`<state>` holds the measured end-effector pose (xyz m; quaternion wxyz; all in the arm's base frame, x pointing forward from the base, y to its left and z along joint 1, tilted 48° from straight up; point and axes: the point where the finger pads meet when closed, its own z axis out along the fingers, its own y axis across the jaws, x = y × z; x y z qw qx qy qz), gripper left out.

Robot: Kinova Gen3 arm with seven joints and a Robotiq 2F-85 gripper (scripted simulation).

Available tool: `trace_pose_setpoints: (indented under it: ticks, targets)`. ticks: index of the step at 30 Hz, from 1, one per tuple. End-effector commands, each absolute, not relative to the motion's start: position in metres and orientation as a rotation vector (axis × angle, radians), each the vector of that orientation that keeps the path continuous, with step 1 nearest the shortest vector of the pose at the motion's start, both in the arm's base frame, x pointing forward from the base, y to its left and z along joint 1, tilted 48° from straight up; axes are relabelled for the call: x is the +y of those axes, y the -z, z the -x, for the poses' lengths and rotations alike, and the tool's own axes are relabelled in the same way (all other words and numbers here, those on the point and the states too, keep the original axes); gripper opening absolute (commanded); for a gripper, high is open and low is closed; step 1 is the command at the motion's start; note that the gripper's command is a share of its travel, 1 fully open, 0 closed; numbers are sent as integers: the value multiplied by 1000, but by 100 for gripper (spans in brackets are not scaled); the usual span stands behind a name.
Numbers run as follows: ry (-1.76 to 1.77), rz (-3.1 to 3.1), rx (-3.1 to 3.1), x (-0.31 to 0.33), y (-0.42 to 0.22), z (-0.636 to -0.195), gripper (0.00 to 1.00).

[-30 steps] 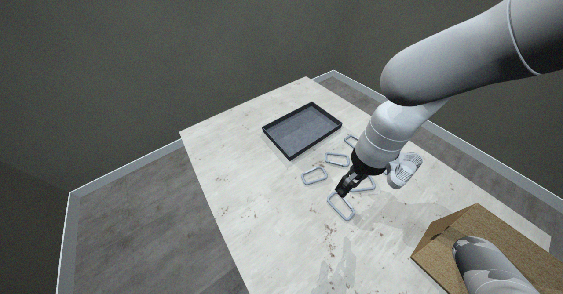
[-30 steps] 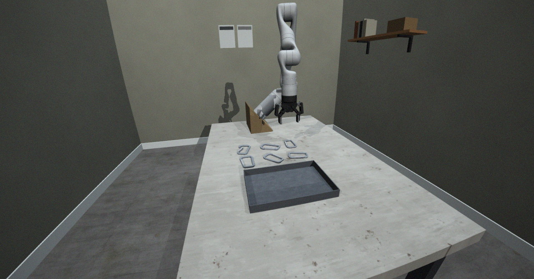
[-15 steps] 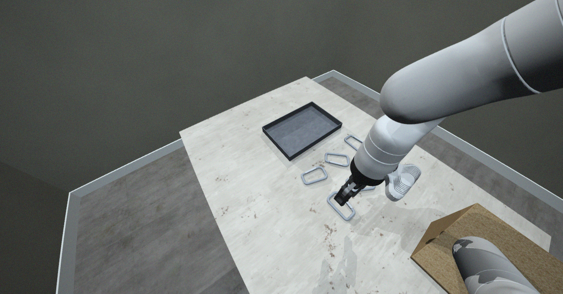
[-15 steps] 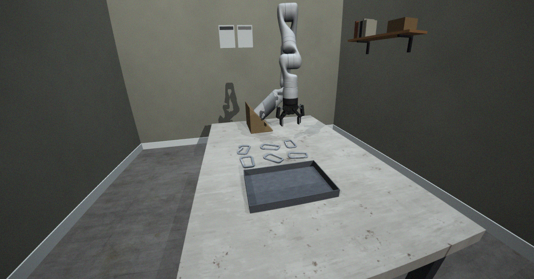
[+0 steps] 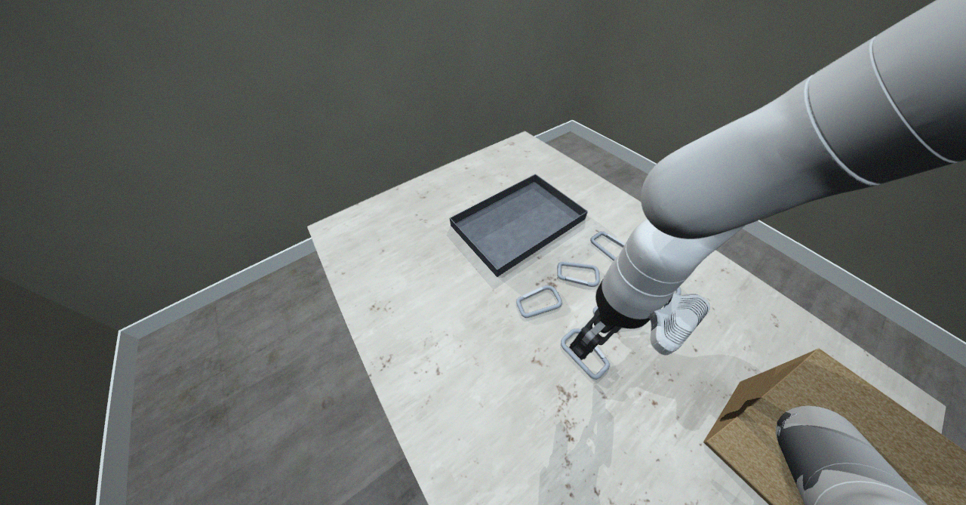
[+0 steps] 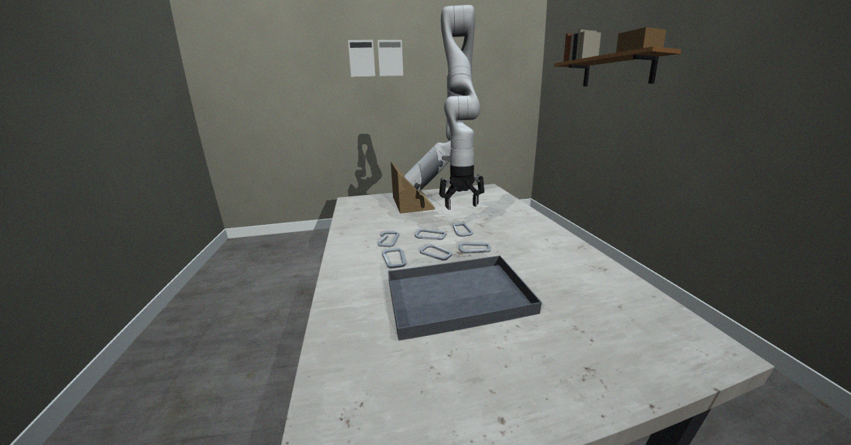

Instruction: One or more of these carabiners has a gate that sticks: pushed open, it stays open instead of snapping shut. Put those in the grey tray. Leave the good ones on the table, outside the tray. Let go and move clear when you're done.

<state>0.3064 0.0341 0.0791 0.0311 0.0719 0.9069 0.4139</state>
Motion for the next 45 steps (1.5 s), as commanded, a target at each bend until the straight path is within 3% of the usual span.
trace_pose_setpoints:
  ticks: [1, 3, 4, 45]
  targets:
    - [-1279, -217, 2795, 36, -79, -306, 100]
    - [-1279, -217, 2795, 36, -79, -306, 100]
    - [-1275, -221, 2794, 73, -46, -312, 100]
    - [-1262, -236, 2789, 94, -27, -315, 100]
